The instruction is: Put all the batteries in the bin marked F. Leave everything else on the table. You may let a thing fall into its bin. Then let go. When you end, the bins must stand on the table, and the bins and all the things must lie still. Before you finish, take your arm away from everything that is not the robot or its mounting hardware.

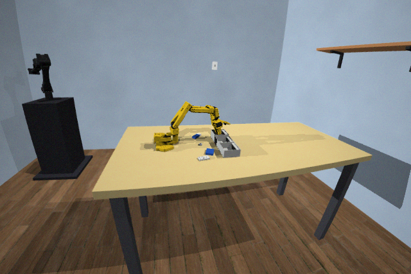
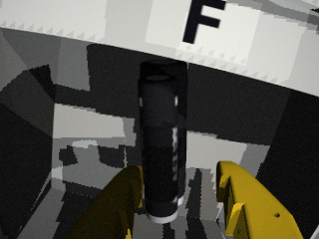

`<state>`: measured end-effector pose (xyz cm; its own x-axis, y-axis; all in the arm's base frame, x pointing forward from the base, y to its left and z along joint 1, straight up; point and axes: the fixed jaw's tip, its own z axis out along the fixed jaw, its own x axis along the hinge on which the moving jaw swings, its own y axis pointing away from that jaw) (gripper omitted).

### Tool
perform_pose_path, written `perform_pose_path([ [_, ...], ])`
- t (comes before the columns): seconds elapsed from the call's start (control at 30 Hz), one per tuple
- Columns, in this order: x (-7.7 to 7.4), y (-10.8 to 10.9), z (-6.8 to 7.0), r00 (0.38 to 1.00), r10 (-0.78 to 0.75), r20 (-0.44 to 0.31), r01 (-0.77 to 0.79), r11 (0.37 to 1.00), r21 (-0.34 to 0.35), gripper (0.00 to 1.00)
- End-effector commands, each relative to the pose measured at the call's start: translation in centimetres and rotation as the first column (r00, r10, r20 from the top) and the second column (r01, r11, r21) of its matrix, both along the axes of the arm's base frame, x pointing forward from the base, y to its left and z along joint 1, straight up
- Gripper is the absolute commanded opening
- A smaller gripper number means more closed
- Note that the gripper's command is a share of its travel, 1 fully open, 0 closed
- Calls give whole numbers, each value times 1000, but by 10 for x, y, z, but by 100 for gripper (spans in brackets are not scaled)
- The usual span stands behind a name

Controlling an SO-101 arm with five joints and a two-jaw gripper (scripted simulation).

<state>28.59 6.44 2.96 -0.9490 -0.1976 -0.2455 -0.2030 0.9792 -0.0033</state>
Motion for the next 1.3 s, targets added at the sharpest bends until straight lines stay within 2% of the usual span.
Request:
perform_pose_path([
  [0.0,6,5,35,995,20,96,-22,1000,17,13],
  [0.47,-2,3,61,995,20,96,-22,1000,17,13],
  [1.27,-3,3,61,995,20,96,-22,1000,17,13],
])
